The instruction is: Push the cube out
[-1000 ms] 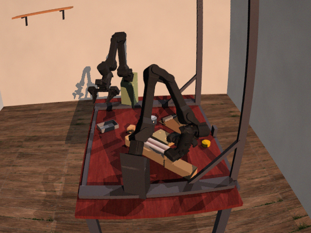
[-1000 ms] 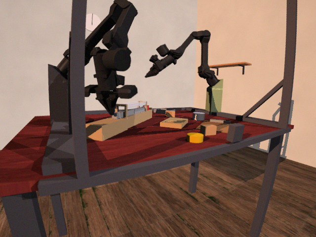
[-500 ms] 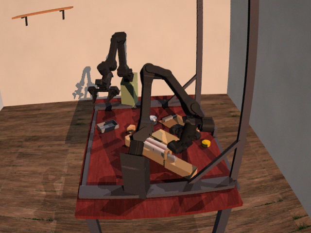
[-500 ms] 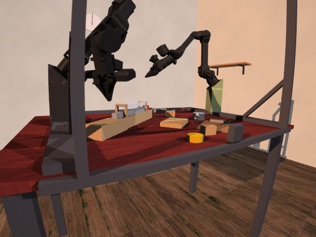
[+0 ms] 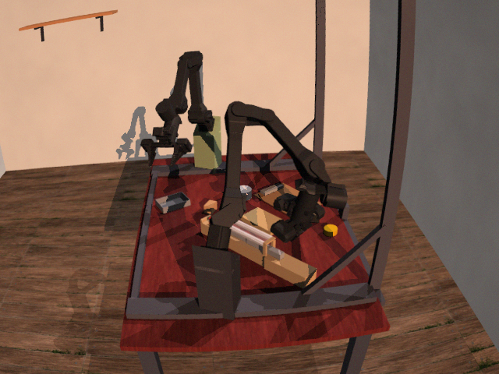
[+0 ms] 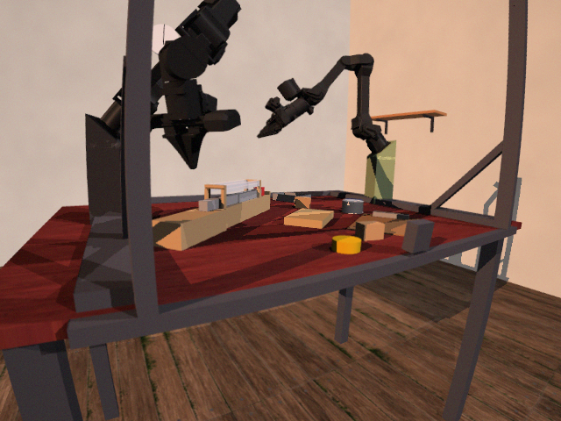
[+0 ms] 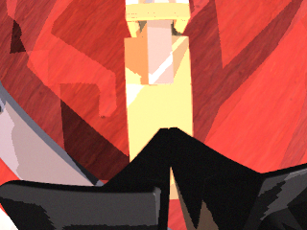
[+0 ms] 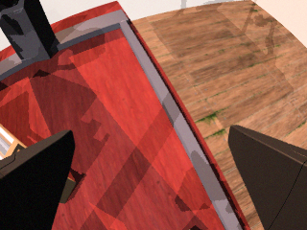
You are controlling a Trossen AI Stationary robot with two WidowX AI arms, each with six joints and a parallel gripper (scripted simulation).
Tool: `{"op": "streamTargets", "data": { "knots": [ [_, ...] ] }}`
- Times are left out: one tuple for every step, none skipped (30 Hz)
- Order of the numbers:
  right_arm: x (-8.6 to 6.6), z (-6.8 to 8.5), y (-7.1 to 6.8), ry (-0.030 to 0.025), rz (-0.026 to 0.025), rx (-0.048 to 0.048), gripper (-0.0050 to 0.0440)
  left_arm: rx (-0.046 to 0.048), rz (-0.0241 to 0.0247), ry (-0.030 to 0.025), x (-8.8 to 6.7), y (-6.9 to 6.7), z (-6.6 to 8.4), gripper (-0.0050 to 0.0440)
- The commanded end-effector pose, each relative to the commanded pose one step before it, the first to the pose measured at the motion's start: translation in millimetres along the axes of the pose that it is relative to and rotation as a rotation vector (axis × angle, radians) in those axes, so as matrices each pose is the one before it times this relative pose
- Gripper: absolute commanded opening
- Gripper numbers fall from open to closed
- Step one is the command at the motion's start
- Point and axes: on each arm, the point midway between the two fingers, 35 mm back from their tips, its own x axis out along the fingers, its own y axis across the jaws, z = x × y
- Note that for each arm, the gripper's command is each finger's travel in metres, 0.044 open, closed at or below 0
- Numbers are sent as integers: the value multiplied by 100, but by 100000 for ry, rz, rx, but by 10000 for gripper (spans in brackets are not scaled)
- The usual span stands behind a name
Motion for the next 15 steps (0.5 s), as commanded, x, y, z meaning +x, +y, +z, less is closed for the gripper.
{"op": "streamTargets", "data": {
  "knots": [
    [-348,1102,-24,-2965,-147,139,400,-1280,-907,297,-236,-310,50,0],
    [0,0,0,0,0,0,400,0,0,0,0,0,0,0],
    [0,0,0,0,0,0,400,0,0,0,0,0,0,0],
    [0,0,0,0,0,0,400,0,0,0,0,0,0,0],
    [0,0,0,0,0,0,400,0,0,0,0,0,0,0],
    [0,0,0,0,0,0,400,0,0,0,0,0,0,0],
    [0,0,0,0,0,0,400,0,0,0,0,0,0,0],
    [0,0,0,0,0,0,400,0,0,0,0,0,0,170],
    [0,0,0,0,0,0,400,0,0,0,0,0,0,170],
    [0,0,0,0,0,0,400,0,0,0,0,0,0,170],
    [0,0,0,0,0,0,400,0,0,0,0,0,0,170],
    [0,0,0,0,0,0,400,0,0,0,0,0,0,170],
    [0,0,0,0,0,0,400,0,0,0,0,0,0,170],
    [0,0,0,0,0,0,400,0,0,0,0,0,0,170],
    [0,0,0,0,0,0,400,0,0,0,0,0,0,170]
  ]
}}
